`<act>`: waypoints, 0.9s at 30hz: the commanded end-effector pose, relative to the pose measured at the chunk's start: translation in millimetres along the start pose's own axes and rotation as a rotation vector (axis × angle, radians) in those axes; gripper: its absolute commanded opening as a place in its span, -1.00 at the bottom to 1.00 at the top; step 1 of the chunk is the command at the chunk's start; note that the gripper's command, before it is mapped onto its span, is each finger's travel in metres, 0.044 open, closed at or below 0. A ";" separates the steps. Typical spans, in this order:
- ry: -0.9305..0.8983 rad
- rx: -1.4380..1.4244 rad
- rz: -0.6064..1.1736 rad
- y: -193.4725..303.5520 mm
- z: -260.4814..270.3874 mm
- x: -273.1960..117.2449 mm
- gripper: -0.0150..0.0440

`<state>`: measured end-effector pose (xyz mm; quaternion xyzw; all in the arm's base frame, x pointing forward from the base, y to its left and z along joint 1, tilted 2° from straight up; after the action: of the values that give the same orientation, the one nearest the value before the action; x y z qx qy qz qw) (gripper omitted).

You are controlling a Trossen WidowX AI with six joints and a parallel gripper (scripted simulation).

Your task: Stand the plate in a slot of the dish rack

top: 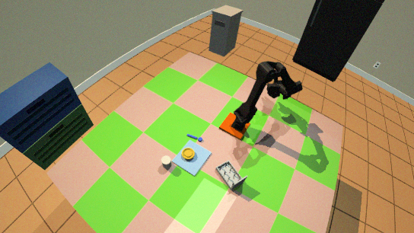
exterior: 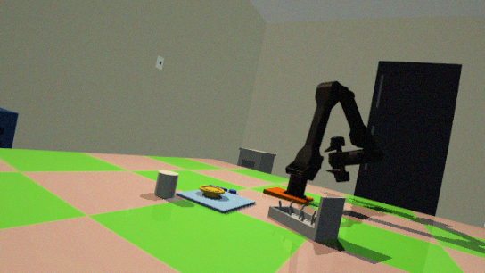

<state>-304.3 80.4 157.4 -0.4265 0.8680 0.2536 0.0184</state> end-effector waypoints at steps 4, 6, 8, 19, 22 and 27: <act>-0.020 0.028 0.017 2.2 3.7 -5.8 0.86; -0.044 0.063 0.038 4.9 8.2 -13.2 0.86; -0.072 0.106 0.064 7.7 13.5 -22.3 0.86; -0.168 0.276 0.179 16.1 33.2 -61.6 0.86; -0.192 0.321 0.212 17.5 38.1 -72.7 0.86; -0.246 0.427 0.290 19.3 48.8 -98.8 0.86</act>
<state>-272.0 171.2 148.5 -0.2762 0.9383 0.1348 0.1584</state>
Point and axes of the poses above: the point midway between the two fingers, 35 mm back from their tips, its own x axis out along the fingers, its own z axis across the jaws, y = z × x, the point moved 3 cm from there along -x, back along the fingers, and after that the axes turned 11 degrees about -x, right-handed, at the moved point
